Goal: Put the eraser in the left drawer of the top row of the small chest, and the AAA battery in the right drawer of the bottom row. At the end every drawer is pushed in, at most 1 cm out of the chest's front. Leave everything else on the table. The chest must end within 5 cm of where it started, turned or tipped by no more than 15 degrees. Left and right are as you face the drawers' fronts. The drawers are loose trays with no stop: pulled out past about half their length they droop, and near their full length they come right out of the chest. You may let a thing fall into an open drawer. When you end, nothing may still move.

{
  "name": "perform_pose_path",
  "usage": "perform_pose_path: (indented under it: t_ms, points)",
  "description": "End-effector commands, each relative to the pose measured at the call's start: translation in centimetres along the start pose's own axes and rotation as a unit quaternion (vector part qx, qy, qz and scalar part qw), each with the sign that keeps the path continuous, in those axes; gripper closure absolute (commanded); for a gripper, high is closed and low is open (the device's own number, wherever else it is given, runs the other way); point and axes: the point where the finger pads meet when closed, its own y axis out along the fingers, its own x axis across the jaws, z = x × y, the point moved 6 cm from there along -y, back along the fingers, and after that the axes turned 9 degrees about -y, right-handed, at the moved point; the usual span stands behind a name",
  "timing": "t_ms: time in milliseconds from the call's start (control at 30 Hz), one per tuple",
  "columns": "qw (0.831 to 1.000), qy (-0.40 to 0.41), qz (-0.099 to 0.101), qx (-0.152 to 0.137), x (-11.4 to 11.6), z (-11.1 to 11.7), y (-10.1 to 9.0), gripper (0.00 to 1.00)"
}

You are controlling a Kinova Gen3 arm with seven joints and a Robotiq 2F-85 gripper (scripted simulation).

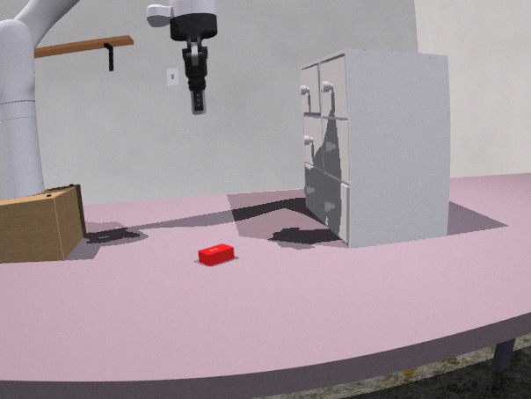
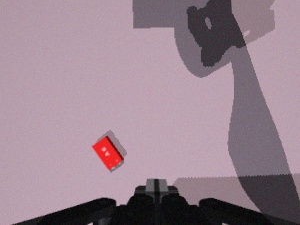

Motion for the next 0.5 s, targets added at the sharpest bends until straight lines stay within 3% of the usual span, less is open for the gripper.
perform_pose_path:
  t_ms: [0, 467]
  points:
    - [1.0, -0.004, 0.001, 0.005, 0.0, -0.25, -0.37, 1.0]
    - [1.0, -0.003, 0.001, 0.017, -0.02, -0.07, -0.8, 1.0]
